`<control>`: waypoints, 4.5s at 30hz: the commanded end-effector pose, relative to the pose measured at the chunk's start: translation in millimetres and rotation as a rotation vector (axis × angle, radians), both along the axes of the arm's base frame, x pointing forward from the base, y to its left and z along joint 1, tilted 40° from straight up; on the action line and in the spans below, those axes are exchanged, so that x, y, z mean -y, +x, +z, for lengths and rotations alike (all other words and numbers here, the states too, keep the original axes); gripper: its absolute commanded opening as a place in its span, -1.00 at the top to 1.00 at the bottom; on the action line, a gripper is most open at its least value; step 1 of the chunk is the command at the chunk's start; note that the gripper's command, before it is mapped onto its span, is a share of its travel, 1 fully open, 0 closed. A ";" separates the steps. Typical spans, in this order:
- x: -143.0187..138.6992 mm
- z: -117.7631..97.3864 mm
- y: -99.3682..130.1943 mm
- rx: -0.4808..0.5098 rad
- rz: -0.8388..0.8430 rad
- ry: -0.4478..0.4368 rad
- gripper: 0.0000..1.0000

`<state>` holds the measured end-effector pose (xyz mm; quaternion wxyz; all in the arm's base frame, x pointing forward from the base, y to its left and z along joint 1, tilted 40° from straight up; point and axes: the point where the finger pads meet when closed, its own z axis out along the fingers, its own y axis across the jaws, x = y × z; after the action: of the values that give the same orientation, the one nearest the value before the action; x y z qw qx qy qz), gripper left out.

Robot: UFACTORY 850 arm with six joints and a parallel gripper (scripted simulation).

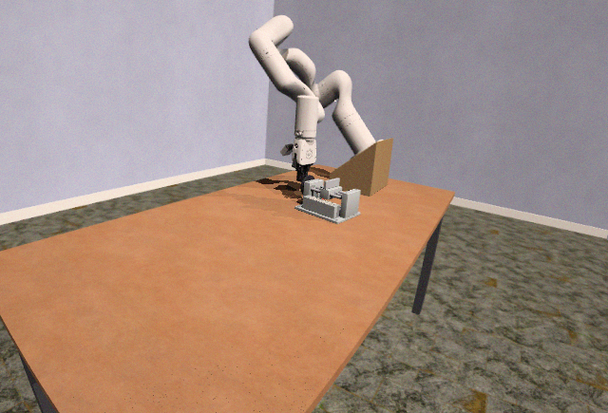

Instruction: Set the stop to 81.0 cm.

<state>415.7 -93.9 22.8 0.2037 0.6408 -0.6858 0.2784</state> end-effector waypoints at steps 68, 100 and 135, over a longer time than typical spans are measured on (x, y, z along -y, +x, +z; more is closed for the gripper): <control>13.9 -11.3 37.7 0.003 0.001 0.000 0.88; 3.3 -5.9 -11.0 0.003 0.001 0.000 0.88; 34.7 -40.7 9.0 0.003 0.001 0.000 0.88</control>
<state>411.3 -125.9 -16.2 0.2041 0.6410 -0.6858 0.2777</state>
